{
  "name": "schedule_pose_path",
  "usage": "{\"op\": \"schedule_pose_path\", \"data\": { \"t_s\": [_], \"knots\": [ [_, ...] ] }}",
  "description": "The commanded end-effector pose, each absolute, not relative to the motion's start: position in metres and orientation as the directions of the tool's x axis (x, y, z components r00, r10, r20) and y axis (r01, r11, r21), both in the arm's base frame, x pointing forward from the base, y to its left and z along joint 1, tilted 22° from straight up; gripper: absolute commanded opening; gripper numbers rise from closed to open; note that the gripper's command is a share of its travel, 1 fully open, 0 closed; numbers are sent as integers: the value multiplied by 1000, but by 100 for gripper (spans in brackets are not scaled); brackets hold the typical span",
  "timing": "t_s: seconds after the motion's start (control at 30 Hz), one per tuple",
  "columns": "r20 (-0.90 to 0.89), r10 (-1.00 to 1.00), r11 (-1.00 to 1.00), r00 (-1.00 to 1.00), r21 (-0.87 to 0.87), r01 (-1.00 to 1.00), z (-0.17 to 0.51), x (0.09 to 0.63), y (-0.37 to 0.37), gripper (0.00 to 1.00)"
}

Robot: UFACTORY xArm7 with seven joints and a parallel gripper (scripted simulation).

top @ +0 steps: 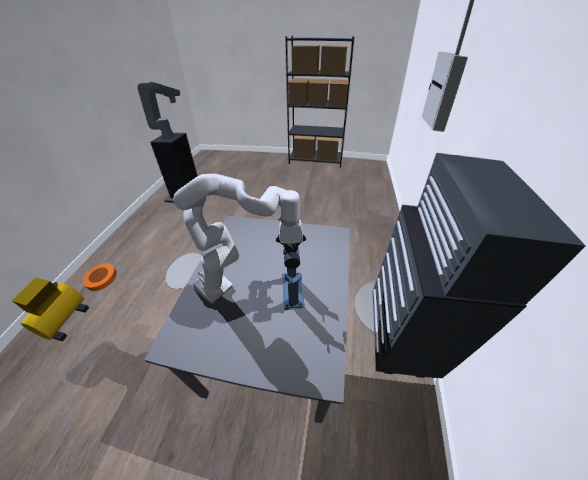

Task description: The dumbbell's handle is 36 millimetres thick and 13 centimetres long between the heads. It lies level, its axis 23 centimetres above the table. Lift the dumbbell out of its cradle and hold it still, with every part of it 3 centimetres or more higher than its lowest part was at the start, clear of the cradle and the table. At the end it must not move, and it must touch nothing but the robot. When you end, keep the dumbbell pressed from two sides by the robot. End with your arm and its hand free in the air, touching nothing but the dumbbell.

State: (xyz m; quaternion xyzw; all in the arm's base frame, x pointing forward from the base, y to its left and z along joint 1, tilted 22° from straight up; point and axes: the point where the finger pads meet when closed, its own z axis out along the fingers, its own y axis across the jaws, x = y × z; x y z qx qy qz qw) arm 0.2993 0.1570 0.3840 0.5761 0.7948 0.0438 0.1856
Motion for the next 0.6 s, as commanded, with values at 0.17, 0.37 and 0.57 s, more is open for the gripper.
{"op": "schedule_pose_path", "data": {
  "t_s": [0.17,0.37,0.57],
  "knots": [
    [-246,932,332,-266,287,898,394,296,158,0],
    [-246,932,331,-265,288,899,397,294,158,0],
    [-246,932,331,-265,288,899,398,294,158,0]
  ]
}}
